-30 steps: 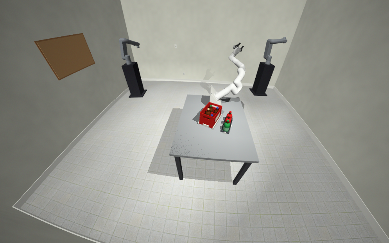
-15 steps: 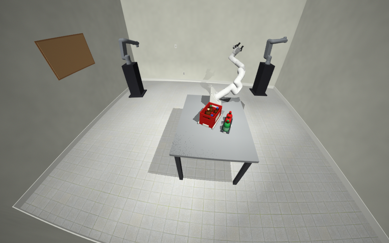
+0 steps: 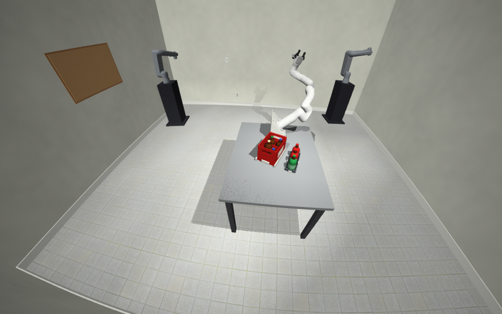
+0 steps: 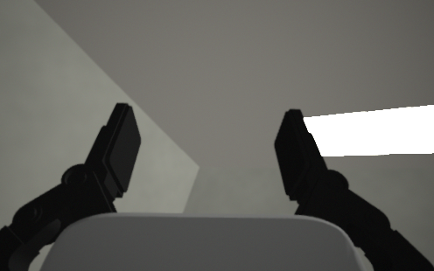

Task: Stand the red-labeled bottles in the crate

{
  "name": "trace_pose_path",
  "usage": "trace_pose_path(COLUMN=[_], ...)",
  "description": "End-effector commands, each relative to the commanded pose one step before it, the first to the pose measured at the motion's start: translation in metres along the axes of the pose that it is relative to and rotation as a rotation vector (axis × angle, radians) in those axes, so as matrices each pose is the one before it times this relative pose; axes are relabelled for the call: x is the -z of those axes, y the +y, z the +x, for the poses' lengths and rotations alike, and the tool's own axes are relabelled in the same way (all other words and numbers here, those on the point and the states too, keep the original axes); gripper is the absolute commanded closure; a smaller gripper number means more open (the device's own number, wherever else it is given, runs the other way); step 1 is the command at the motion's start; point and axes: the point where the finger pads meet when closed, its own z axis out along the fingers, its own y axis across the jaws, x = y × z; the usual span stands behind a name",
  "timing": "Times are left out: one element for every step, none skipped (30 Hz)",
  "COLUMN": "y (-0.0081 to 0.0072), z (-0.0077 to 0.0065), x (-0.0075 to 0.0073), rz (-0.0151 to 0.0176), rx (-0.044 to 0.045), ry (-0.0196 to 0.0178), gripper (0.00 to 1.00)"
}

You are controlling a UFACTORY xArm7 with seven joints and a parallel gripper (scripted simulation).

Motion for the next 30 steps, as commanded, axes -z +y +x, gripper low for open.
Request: trace_pose_path(y=[0.07724, 0.01189, 0.0158, 0.01149, 0.01128, 0.01138, 0.01533, 0.01105, 0.01124, 0.01077, 0.0, 0.0, 0.03847, 0.00944, 0.0, 0.02325, 0.00995, 0.01057, 0.00572, 0.0, 0.0, 0.0, 0.0, 0.0, 0.0, 0.0, 0.0, 0.0, 0.0, 0.0], z=[0.00386, 0.00143, -0.00185, 0.00115, 0.00102, 0.00096, -0.00312, 0.00069, 0.00058, 0.00048, 0.0, 0.0, -0.00441, -0.00001, 0.0, -0.00534, -0.00035, -0.00053, -0.00034, 0.0, 0.0, 0.0, 0.0, 0.0, 0.0, 0.0, 0.0, 0.0, 0.0, 0.0], x=[-0.00531, -0.00205, -0.0006, -0.00252, -0.00242, -0.00238, -0.00061, -0.0029, -0.00289, -0.00272, 0.0, 0.0, -0.00607, -0.00278, 0.0, -0.00344, -0.00347, -0.00366, -0.00196, 0.0, 0.0, 0.0, 0.0, 0.0, 0.0, 0.0, 0.0, 0.0, 0.0, 0.0], rz=[-0.12092, 0.0, -0.06397, 0.0, 0.0, 0.0, -0.06946, 0.0, 0.0, 0.0, 0.0, 0.0, -0.07463, 0.0, 0.0, -0.07934, 0.0, 0.0, 0.0, 0.0, 0.0, 0.0, 0.0, 0.0, 0.0, 0.0, 0.0, 0.0, 0.0, 0.0], rx=[-0.04551, 0.0, -0.02019, 0.0, 0.0, 0.0, -0.02038, 0.0, 0.0, 0.0, 0.0, 0.0, -0.02004, 0.0, 0.0, -0.01911, 0.0, 0.0, 0.0, 0.0, 0.0, 0.0, 0.0, 0.0, 0.0, 0.0, 0.0, 0.0, 0.0, 0.0], ry=[0.00908, 0.0, -0.00246, 0.0, 0.0, 0.0, -0.00719, 0.0, 0.0, 0.0, 0.0, 0.0, -0.01283, 0.0, 0.0, -0.01933, 0.0, 0.0, 0.0, 0.0, 0.0, 0.0, 0.0, 0.0, 0.0, 0.0, 0.0, 0.0, 0.0, 0.0], gripper=[0.0, 0.0, 0.0, 0.0, 0.0, 0.0, 0.0, 0.0, 0.0, 0.0, 0.0, 0.0, 0.0, 0.0, 0.0, 0.0, 0.0, 0.0, 0.0, 0.0, 0.0, 0.0, 0.0, 0.0, 0.0, 0.0, 0.0, 0.0, 0.0, 0.0])
